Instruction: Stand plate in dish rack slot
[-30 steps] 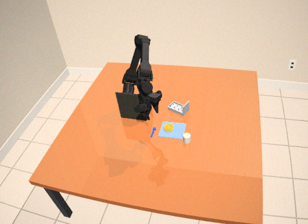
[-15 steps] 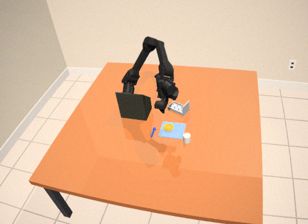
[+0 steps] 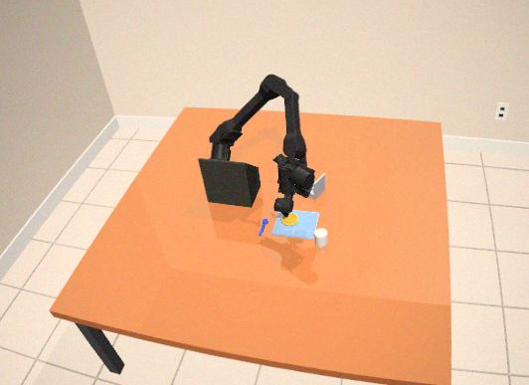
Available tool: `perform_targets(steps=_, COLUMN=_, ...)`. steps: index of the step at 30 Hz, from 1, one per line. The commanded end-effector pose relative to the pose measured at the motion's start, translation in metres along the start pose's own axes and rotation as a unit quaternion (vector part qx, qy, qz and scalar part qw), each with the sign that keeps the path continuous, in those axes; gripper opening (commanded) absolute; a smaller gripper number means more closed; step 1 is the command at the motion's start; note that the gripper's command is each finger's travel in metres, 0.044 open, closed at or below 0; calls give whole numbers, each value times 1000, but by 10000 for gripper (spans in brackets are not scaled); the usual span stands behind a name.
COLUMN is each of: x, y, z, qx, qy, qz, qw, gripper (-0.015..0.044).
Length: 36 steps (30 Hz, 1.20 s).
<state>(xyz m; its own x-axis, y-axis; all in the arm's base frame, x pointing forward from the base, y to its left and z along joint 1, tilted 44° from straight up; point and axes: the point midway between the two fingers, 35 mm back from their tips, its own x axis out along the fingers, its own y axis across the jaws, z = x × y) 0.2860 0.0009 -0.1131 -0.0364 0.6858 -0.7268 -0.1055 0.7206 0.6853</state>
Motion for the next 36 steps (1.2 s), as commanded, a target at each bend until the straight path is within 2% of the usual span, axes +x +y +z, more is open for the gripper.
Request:
perform_targets(steps=1, x=6, y=-1, z=0, qx=4, qy=-11, qz=0, qw=1000, gripper=400)
perform_targets(steps=36, x=57, y=0, z=0, qx=5, qy=-11, qz=1, qw=1000, gripper=400)
